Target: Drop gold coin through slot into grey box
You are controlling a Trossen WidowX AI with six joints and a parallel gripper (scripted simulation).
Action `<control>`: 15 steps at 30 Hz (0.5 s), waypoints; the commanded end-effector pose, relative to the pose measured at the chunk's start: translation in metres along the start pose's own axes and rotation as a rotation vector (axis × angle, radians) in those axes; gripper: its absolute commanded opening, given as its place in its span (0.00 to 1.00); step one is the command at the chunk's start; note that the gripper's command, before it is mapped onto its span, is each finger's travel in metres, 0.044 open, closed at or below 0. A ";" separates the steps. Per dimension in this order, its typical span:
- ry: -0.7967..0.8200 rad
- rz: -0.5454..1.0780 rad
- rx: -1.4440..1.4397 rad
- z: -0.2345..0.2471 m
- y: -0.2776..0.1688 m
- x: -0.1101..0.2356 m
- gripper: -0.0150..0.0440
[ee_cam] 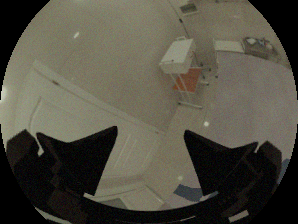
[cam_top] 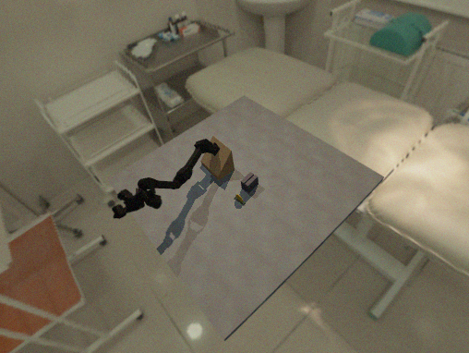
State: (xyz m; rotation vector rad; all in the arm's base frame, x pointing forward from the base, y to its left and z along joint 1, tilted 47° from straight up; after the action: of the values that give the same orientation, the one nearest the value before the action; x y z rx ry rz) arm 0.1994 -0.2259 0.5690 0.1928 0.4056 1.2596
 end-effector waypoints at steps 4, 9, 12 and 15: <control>0.060 0.021 -0.115 0.006 0.015 0.001 0.75; 0.185 -0.061 -0.373 0.016 0.075 -0.002 0.53; 0.254 -0.098 -0.427 0.015 0.097 -0.003 0.53; 0.336 -0.141 -0.511 0.017 0.124 0.001 0.53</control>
State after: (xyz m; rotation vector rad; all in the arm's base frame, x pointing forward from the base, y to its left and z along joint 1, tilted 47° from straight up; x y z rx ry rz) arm 0.1189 -0.1995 0.6182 -0.3442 0.3479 1.2399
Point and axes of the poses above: the point midway between the two fingers, 35 mm back from their tips, its own x axis back along the fingers, its own z axis across the jaws, y = z × x, the point moved 10 cm from there along x, back along the fingers, and after that the axes turned 2 degrees about x, right-handed, at the moved point
